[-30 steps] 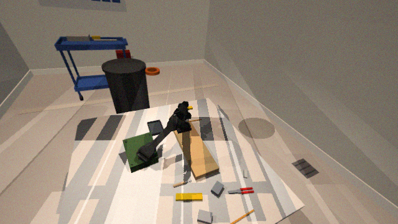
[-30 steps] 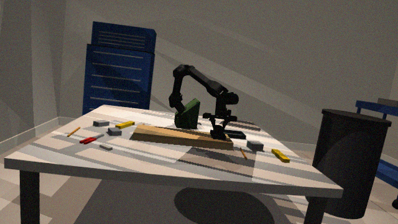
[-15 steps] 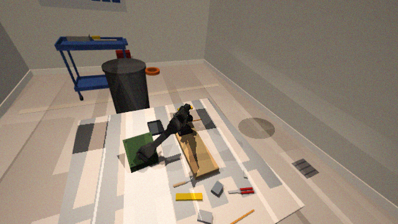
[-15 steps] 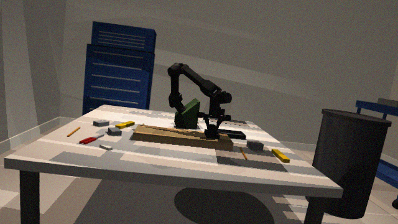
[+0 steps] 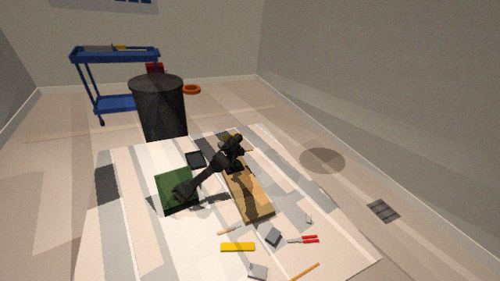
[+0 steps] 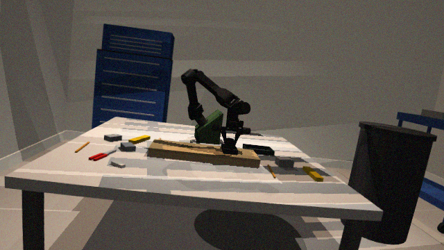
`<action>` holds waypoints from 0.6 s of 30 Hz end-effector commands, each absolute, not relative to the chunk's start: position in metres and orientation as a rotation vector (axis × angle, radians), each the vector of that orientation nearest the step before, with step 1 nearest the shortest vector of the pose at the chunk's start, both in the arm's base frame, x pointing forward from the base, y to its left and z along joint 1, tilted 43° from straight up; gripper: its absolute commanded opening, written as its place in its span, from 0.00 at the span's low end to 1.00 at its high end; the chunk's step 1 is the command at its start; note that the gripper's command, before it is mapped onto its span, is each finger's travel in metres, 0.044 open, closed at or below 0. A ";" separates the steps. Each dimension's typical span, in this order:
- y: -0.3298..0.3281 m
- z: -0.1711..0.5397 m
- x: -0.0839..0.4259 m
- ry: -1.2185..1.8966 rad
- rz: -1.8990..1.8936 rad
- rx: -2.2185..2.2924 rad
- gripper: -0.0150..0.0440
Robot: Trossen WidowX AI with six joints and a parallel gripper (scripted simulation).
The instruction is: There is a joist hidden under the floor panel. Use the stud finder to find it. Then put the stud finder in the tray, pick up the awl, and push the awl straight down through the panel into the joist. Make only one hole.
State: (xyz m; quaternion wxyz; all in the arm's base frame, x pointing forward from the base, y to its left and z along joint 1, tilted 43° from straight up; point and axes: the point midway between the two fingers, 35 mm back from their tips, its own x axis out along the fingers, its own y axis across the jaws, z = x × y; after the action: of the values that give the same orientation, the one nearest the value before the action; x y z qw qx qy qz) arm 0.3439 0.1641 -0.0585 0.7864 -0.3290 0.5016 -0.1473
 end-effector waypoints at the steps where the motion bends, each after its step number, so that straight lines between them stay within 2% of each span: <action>1: 0.154 -0.050 0.346 1.075 -0.329 -0.713 0.25; 18: 0.124 -0.023 0.350 1.075 -0.330 -0.715 0.25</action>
State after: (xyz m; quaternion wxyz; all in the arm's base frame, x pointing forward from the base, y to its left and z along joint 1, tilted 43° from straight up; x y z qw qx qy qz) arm 0.3484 0.1324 -0.0299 0.7859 -0.3305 0.5015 -0.1472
